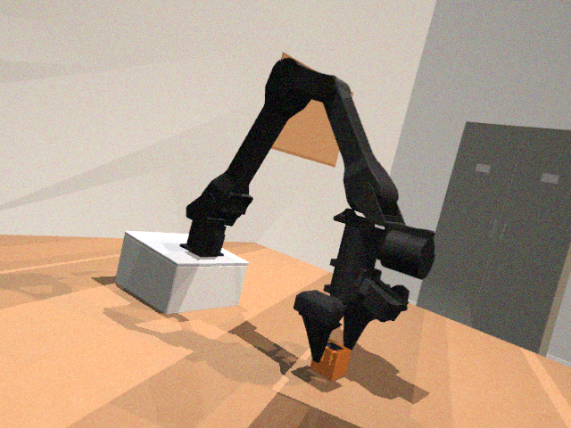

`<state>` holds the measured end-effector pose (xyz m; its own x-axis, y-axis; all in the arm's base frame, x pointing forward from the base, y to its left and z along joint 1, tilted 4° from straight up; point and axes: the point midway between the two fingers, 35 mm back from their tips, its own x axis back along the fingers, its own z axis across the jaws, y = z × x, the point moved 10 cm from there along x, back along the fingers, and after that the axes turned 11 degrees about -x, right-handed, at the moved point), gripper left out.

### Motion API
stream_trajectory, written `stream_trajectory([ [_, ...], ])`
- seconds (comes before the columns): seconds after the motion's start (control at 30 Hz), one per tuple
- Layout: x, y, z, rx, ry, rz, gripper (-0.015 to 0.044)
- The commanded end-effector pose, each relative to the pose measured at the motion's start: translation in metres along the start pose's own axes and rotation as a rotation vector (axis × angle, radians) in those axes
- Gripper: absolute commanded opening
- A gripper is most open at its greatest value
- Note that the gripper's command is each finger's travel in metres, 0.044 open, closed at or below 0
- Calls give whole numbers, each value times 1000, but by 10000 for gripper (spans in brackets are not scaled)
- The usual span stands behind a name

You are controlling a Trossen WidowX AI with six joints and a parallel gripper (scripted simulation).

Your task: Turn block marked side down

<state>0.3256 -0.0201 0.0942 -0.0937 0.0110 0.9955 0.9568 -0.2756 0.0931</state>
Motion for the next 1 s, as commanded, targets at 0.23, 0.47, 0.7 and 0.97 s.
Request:
stream_trajectory([
  [0.23,-3,-1,0,-6,6,5,177],
  [0.47,-3,-1,0,-6,6,5,131],
  [0.7,-3,-1,0,-6,6,5,84],
  [0.97,18,0,0,-6,6,4,0],
])
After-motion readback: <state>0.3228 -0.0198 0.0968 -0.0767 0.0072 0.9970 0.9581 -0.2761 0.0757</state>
